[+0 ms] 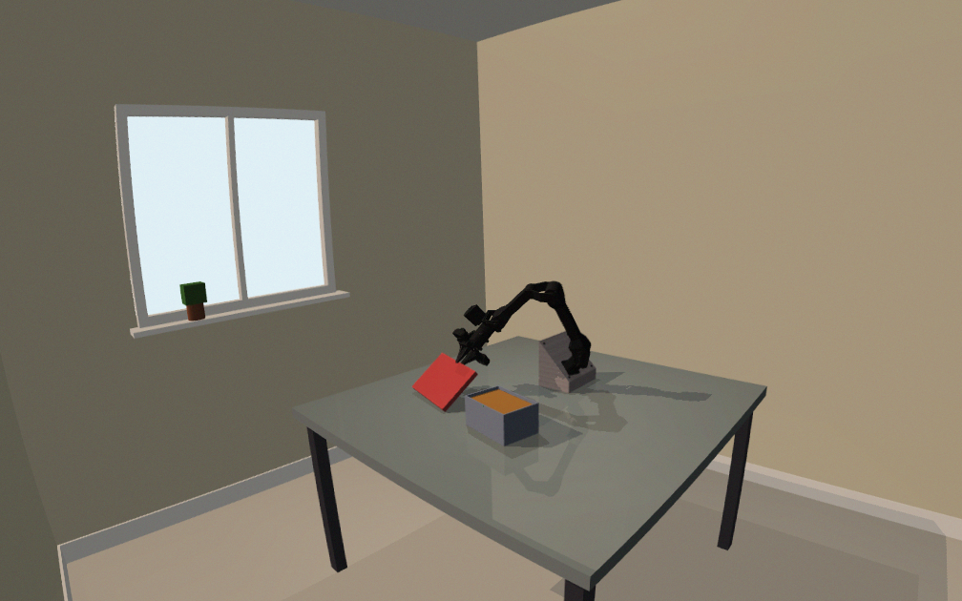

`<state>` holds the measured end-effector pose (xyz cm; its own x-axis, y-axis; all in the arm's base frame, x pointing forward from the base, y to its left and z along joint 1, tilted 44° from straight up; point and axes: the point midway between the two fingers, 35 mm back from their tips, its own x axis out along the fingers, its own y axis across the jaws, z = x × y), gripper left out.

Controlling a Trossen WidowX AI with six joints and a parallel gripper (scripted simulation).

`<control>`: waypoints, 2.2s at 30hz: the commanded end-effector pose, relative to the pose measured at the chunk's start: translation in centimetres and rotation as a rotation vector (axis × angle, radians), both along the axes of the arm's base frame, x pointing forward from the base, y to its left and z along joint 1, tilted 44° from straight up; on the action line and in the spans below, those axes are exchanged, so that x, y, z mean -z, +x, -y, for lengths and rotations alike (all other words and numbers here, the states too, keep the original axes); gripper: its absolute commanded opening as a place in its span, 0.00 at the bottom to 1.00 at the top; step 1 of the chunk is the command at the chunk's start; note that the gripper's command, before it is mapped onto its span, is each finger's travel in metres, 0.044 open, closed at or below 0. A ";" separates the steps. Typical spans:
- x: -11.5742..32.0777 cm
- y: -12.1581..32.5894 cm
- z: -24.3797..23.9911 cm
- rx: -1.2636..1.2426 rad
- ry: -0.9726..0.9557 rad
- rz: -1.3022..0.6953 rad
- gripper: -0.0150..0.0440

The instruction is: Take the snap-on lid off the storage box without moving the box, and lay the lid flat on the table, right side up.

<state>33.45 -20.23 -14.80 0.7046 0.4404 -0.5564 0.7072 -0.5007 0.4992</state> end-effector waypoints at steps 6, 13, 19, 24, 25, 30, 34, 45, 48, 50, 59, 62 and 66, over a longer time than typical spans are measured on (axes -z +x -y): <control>0.8 -0.2 -1.2 -0.009 0.008 -0.011 0.25; 1.2 -0.3 -1.6 -0.009 0.009 -0.011 0.25; 1.6 -0.3 -1.9 -0.009 0.009 -0.011 0.25; 1.9 -0.4 -2.2 -0.009 0.009 -0.011 0.25; 1.9 -0.4 -2.2 -0.009 0.009 -0.011 0.25; 2.2 -0.4 -2.5 -0.009 0.009 -0.011 0.25; 2.5 -0.5 -2.7 -0.009 0.009 -0.011 0.25; 3.1 -0.5 -3.3 -0.009 0.009 -0.011 0.25; 3.3 -0.6 -3.5 -0.009 0.009 -0.011 0.25; 3.4 -0.6 -3.6 -0.009 0.010 -0.011 0.25; 3.9 -0.7 -4.1 -0.009 0.010 -0.011 0.25; 4.1 -0.7 -4.3 -0.009 0.010 -0.011 0.25; 4.3 -0.7 -4.5 -0.009 0.010 -0.011 0.25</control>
